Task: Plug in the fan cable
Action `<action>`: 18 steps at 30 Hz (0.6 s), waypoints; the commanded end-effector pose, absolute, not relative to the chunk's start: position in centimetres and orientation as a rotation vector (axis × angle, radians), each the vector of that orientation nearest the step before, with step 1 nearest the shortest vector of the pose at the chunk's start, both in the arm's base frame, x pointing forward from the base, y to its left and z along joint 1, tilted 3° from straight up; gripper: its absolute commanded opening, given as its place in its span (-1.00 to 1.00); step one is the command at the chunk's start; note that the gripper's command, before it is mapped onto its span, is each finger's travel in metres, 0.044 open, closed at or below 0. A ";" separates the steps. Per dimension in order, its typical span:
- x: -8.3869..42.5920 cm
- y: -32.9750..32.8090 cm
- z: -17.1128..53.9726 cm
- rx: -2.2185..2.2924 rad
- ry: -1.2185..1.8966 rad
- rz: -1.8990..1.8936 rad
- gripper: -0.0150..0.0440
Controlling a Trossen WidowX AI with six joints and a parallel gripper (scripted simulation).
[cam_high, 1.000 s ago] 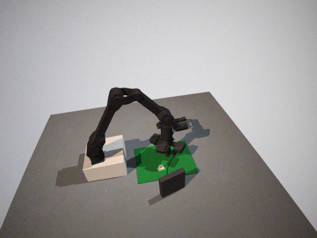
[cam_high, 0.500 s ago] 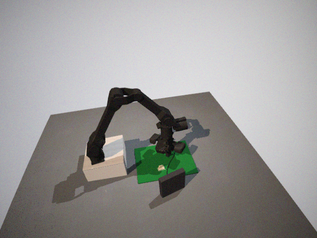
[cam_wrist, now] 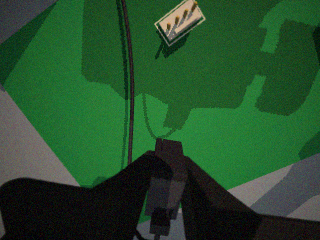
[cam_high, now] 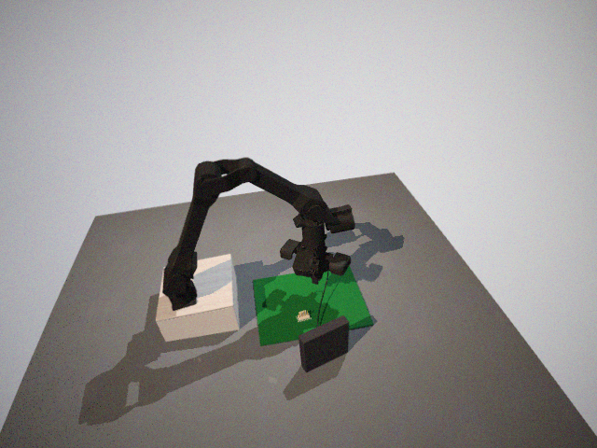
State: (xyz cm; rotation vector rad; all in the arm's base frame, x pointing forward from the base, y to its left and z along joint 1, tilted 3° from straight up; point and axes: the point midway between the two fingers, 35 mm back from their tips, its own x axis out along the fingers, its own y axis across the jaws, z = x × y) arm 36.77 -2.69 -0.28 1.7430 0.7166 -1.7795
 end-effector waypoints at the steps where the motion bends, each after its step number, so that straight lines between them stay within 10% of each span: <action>1: 36.4 -3.1 -0.2 1.674 0.804 -1.714 -0.49; 18: 35.0 -5.1 -0.2 1.261 1.170 -1.299 -0.49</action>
